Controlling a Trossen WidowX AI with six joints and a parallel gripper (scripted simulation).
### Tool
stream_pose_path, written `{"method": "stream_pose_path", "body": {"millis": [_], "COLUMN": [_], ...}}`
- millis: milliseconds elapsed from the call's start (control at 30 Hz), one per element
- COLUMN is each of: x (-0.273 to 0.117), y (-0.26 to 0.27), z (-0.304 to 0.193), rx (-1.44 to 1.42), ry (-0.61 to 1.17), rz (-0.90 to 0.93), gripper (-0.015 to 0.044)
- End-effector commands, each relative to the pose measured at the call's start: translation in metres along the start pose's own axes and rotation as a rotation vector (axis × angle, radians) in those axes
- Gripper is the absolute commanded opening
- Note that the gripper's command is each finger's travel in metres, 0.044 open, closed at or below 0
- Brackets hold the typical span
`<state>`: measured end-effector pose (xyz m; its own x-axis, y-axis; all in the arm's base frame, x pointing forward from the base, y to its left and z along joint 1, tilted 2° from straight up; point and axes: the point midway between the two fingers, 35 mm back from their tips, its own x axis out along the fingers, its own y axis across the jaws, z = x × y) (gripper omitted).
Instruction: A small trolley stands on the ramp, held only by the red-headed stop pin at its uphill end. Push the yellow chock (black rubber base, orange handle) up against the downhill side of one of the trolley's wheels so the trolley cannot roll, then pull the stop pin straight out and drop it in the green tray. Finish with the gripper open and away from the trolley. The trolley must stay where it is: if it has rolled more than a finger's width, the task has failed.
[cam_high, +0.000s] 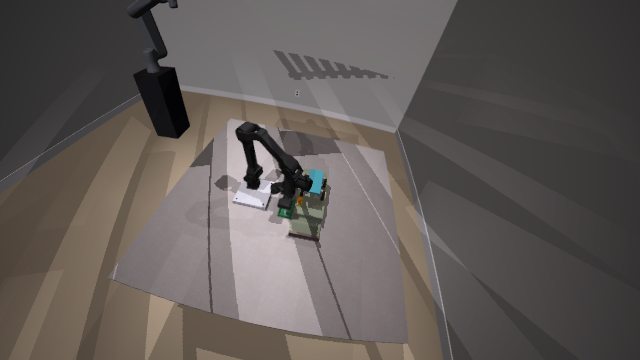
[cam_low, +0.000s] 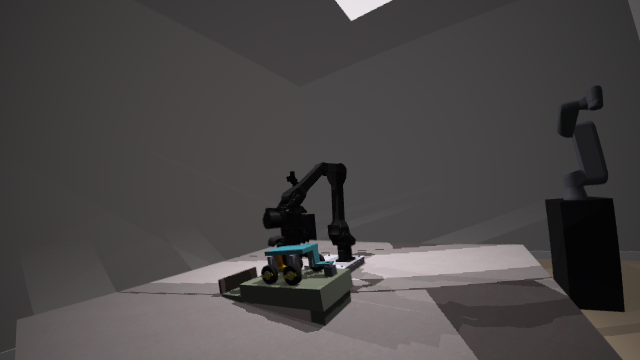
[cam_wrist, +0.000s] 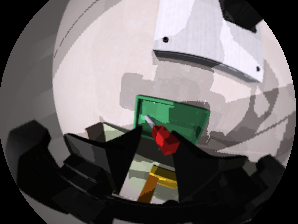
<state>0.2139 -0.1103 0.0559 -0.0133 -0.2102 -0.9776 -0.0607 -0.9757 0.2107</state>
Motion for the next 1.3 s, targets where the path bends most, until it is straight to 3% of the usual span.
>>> {"method": "stream_pose_path", "body": {"millis": [0,1267], "x": [0.001,0.011], "y": [-0.003,-0.025], "z": [0.0,0.0], "rx": [0.005,0.005], "ry": [0.0,0.0], "rz": [0.004,0.002], "gripper": [0.019,0.019]}}
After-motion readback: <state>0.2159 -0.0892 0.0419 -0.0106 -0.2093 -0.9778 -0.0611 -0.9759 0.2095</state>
